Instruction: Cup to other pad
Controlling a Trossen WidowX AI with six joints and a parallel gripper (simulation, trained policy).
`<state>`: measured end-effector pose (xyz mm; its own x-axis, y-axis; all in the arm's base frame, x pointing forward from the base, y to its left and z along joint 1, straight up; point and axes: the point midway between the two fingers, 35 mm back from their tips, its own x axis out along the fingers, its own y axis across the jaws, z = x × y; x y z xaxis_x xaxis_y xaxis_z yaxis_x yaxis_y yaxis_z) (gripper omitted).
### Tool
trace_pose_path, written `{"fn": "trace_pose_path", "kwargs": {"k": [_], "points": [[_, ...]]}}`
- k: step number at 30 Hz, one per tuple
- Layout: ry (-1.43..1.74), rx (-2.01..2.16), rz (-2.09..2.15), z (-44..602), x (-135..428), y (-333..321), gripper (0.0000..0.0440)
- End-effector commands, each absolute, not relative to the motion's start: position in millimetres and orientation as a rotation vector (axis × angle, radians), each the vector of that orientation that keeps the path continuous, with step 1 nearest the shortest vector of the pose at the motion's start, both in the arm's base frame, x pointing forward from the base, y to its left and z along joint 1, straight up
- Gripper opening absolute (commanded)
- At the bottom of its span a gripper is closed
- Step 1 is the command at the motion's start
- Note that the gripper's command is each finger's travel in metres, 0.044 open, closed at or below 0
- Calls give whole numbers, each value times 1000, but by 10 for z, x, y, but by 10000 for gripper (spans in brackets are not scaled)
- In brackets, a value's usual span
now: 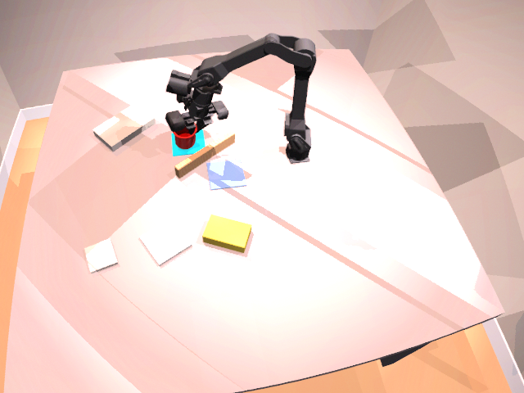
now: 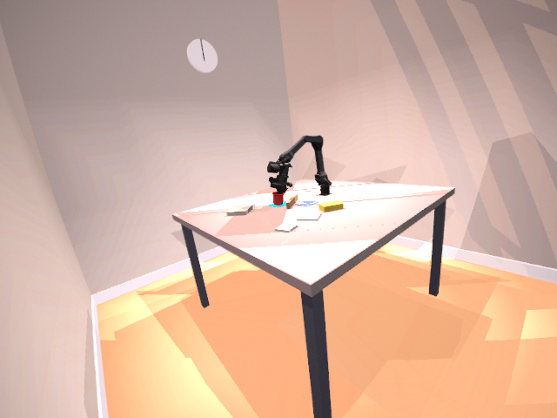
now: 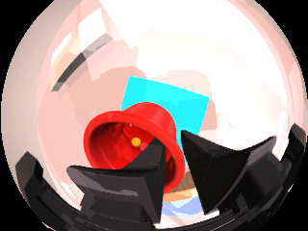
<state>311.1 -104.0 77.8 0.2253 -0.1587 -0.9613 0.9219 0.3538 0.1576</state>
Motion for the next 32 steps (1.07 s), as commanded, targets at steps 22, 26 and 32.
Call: {"fn": "trace_pose_path", "kwargs": {"k": [22,26,32], "points": [[962,989,-843,1155,2976,-1096,229],[929,998,-832,1302,2960,-1119,244],[876,1005,-820,1541,2948,-1181,328]]}}
